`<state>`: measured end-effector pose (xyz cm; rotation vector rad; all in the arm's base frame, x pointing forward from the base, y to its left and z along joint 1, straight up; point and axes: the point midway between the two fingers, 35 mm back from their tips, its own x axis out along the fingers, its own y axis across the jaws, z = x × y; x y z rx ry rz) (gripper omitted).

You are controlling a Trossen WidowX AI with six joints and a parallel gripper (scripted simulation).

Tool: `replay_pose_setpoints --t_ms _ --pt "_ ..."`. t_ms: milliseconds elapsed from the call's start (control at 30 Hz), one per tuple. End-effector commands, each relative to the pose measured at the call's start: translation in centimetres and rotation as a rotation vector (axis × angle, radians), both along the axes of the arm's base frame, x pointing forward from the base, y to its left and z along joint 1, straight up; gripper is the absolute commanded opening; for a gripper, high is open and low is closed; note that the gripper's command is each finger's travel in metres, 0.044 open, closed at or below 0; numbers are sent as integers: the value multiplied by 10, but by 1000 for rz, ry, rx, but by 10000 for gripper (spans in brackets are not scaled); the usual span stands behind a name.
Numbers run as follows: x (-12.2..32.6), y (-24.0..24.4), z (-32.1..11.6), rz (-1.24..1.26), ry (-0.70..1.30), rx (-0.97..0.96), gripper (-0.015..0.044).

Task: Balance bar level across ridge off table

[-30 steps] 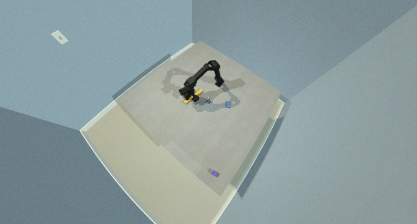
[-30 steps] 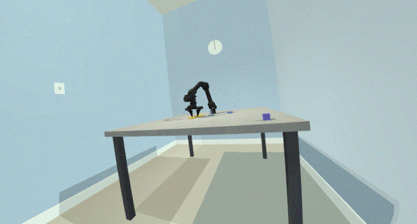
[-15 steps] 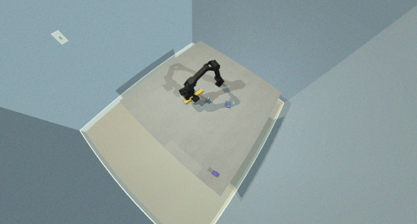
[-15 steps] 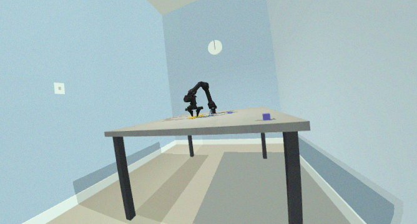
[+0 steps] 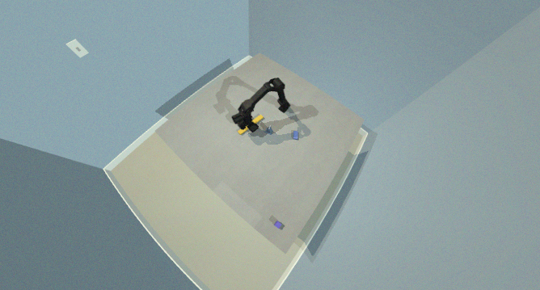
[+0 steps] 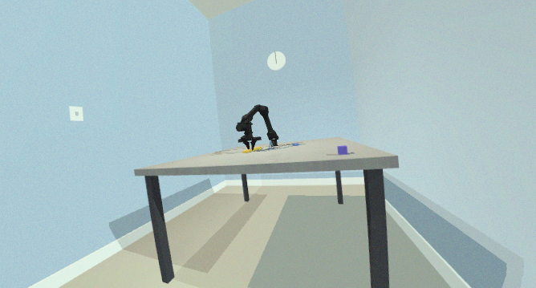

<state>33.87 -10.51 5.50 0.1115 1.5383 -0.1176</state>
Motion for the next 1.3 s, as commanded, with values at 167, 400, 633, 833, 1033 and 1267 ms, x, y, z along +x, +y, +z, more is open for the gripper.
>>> replay_pose_setpoints --t_ms 167,400,633,833,1033,1267 --pt "5 -1 22 -1 -9 -3 0" --pt "6 -2 40 -1 -9 -4 0" --pt "5 -2 59 -1 -9 -4 0" --pt "4 -2 74 -2 -9 -4 0" --pt "2 -1 90 -2 -9 -5 0" --pt "-1 0 107 -2 -8 -5 0"
